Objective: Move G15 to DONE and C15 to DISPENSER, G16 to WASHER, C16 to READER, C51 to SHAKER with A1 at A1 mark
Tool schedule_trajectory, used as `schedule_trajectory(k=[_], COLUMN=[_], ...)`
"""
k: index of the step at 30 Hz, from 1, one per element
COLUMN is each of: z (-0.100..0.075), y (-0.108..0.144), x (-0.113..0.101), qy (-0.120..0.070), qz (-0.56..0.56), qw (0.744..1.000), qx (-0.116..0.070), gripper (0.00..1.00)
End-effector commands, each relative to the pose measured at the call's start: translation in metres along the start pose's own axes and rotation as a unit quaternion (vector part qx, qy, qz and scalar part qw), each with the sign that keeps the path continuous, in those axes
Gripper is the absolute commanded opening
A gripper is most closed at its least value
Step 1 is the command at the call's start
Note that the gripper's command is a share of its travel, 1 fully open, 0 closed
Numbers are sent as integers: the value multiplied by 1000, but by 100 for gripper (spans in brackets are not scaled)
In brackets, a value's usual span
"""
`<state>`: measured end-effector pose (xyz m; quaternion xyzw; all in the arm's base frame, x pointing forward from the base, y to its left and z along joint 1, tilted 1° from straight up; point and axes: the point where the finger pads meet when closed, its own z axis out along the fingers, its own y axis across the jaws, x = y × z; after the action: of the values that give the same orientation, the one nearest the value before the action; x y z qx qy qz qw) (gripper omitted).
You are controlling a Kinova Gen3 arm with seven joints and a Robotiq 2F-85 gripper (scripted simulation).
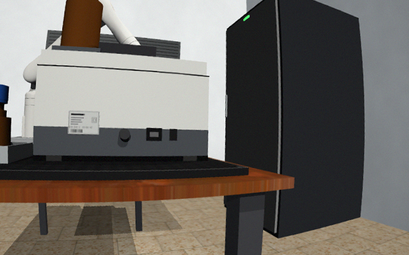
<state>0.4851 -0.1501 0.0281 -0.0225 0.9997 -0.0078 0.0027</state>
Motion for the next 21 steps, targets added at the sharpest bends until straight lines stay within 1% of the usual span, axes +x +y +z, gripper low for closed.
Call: schedule_trajectory(k=[1, 21], z=[-1, 3], y=[0, 0], x=[-1, -1], qy=[-1, -1], qz=[0, 0], qw=[1000, 1000], qx=[0, 0], gripper=[100, 100])
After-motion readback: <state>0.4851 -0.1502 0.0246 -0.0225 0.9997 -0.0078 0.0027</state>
